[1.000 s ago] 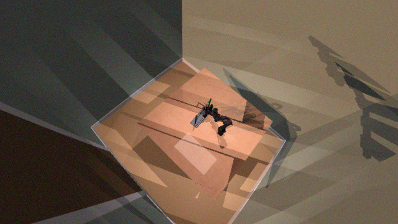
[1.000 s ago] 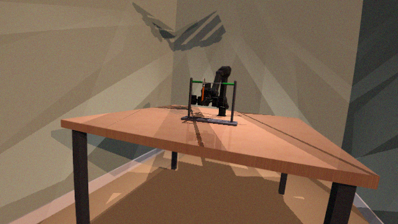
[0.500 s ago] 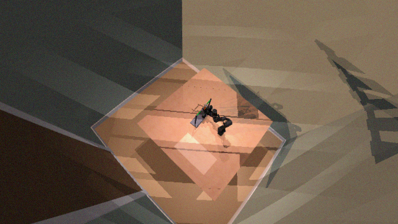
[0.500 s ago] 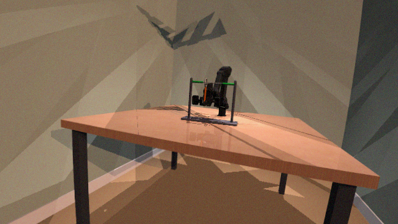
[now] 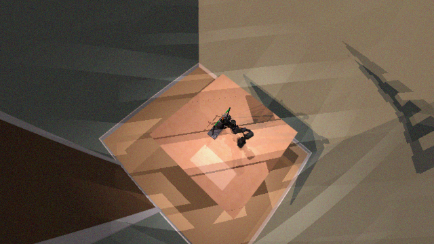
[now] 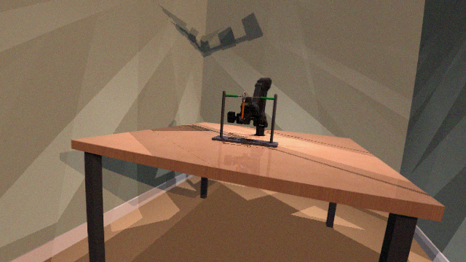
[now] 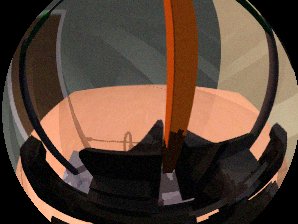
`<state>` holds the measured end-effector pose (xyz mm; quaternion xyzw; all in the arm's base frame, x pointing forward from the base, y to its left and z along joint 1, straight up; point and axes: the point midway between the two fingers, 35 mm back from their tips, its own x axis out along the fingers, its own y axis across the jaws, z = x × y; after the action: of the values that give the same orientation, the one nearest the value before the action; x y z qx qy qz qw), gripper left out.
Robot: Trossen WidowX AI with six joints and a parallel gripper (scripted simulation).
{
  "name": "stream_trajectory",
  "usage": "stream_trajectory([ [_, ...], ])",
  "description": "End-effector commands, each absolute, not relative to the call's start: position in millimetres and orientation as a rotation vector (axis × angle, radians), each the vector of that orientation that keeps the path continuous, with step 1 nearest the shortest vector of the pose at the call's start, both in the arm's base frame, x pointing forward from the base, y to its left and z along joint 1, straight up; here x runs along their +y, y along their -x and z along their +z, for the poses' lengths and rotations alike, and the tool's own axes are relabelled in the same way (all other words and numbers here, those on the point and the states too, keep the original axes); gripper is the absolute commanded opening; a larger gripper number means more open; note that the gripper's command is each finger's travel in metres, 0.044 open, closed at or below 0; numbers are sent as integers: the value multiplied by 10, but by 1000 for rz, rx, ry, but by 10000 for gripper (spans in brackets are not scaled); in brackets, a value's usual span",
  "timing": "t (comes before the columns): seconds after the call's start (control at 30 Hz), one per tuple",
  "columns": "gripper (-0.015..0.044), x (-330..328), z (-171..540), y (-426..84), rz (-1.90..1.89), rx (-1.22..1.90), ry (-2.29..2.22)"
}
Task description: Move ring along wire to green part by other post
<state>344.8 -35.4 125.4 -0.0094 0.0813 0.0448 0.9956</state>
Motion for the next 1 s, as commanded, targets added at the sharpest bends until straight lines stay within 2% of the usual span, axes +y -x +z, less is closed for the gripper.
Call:
stream_trajectory([
  [0.0, -150, -318, 1269, -3445, 87, 158, 16],
  [0.97, -150, -24, 1268, -3424, 90, 159, 11],
])
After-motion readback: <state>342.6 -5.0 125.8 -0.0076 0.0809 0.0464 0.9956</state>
